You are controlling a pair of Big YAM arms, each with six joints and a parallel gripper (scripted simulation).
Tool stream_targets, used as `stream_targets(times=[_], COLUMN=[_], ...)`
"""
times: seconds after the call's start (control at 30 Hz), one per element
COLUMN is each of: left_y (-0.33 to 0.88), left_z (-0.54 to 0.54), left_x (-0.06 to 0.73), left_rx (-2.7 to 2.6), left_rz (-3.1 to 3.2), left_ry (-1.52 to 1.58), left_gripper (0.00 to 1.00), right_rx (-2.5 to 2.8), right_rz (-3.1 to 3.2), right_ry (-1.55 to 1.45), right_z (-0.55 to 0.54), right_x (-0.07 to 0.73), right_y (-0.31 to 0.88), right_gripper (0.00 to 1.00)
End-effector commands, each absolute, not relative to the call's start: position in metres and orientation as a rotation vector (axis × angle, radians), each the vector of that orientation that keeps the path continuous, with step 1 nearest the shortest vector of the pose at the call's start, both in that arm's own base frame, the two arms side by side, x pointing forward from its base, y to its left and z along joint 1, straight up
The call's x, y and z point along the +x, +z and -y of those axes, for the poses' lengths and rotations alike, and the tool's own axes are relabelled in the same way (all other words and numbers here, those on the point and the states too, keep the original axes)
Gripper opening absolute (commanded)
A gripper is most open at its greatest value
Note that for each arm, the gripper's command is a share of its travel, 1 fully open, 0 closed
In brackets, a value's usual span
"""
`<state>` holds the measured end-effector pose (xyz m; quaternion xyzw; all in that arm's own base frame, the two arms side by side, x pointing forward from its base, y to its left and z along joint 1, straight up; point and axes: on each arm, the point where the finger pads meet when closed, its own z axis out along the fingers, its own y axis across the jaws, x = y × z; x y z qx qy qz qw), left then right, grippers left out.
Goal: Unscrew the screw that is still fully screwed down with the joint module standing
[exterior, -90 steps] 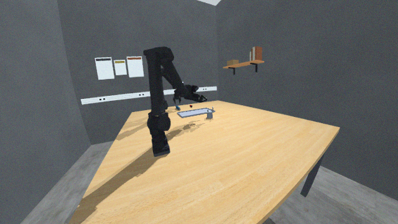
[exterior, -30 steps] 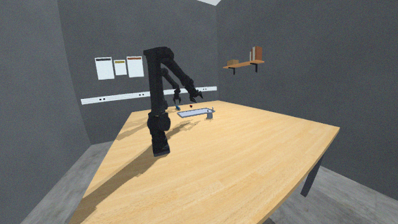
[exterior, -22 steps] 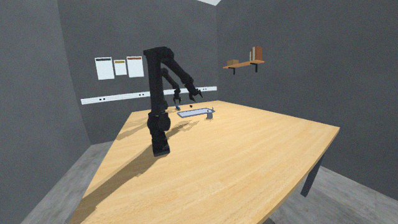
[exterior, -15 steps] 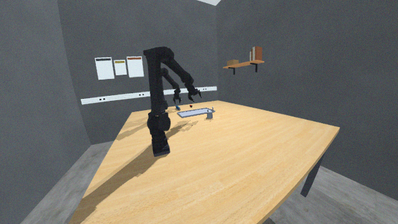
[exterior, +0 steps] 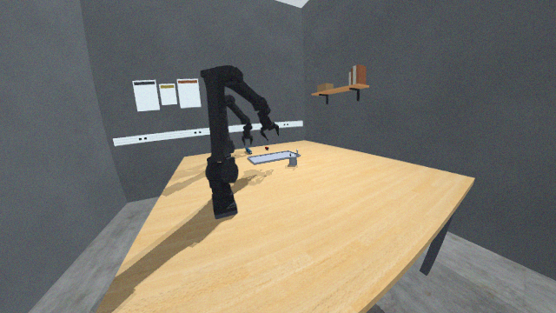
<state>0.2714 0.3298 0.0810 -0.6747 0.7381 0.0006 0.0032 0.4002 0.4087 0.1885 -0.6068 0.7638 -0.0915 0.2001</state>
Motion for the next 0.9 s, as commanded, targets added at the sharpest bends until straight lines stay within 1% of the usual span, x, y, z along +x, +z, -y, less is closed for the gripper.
stream_targets(times=[0.0,0.2,0.37,0.77,0.87], left_y=[0.093,0.093,0.093,0.093,0.093], left_z=[-0.338,-0.338,-0.338,-0.338,-0.338], left_x=[0.278,0.278,0.278,0.278,0.278], left_rx=[-2.096,-2.096,-2.096,-2.096,-2.096], left_rz=[-2.295,-2.295,-2.295,-2.295,-2.295], left_ry=[0.008,0.008,0.008,0.008,0.008], left_gripper=[0.65,0.65,0.65,0.65,0.65], right_rx=[-1.787,-1.950,-1.950,-2.260,-2.260], right_rz=[-2.070,-2.047,-2.047,-1.979,-1.979], right_ry=[-0.243,-0.216,-0.219,-0.116,-0.119], right_z=[-0.428,-0.424,-0.424,-0.410,-0.410], right_x=[0.401,0.385,0.385,0.349,0.350], right_y=[0.214,0.222,0.222,0.247,0.247], right_gripper=[0.86,0.86,0.86,0.86,0.86])
